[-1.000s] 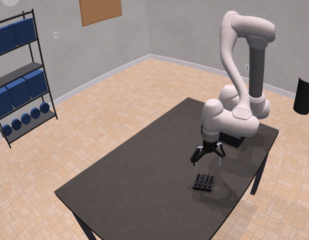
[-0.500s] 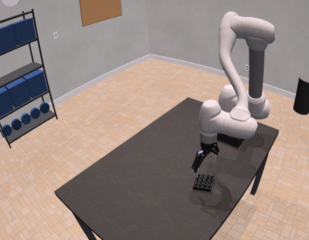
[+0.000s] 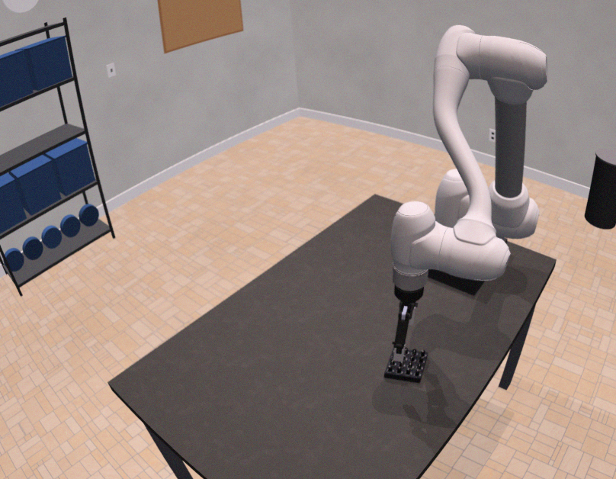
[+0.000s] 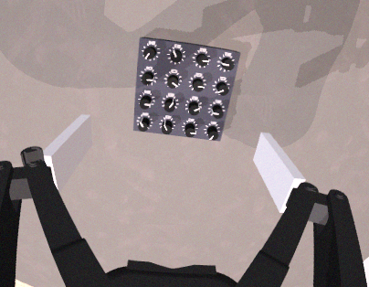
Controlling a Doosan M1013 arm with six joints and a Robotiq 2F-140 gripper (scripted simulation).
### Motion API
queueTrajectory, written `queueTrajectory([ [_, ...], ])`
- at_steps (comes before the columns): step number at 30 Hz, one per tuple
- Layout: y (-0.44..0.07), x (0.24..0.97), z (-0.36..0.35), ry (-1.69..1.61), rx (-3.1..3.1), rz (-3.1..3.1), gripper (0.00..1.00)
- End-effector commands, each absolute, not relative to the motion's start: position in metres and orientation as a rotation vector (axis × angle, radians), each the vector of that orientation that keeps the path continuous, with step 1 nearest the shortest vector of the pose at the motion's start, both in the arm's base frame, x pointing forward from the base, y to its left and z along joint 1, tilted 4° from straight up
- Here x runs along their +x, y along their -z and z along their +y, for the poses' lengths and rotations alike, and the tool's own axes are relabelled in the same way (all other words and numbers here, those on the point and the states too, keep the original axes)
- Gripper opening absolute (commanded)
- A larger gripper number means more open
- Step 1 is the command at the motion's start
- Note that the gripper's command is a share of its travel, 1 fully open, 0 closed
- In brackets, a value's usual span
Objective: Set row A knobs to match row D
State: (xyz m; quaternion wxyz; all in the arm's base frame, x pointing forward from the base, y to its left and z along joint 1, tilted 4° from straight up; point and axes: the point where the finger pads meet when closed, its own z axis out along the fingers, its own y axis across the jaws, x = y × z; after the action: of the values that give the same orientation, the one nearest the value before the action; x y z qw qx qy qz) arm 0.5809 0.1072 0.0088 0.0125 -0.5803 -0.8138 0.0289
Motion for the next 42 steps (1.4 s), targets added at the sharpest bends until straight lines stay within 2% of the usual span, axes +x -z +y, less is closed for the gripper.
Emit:
queueTrajectory([
  [1, -0.009, 0.587, 0.106, -0.073, -1.599, -2.658, 1.0],
  [26, -0.013, 0.624, 0.1, -0.038, -0.214, -3.078, 1.0],
  [39, -0.014, 0.632, 0.098, -0.03, 0.064, -3.083, 1.0],
  [40, -0.014, 0.632, 0.098, -0.03, 0.064, -3.083, 0.12],
  [42, -0.014, 0.632, 0.098, -0.03, 0.064, -3.083, 0.12],
])
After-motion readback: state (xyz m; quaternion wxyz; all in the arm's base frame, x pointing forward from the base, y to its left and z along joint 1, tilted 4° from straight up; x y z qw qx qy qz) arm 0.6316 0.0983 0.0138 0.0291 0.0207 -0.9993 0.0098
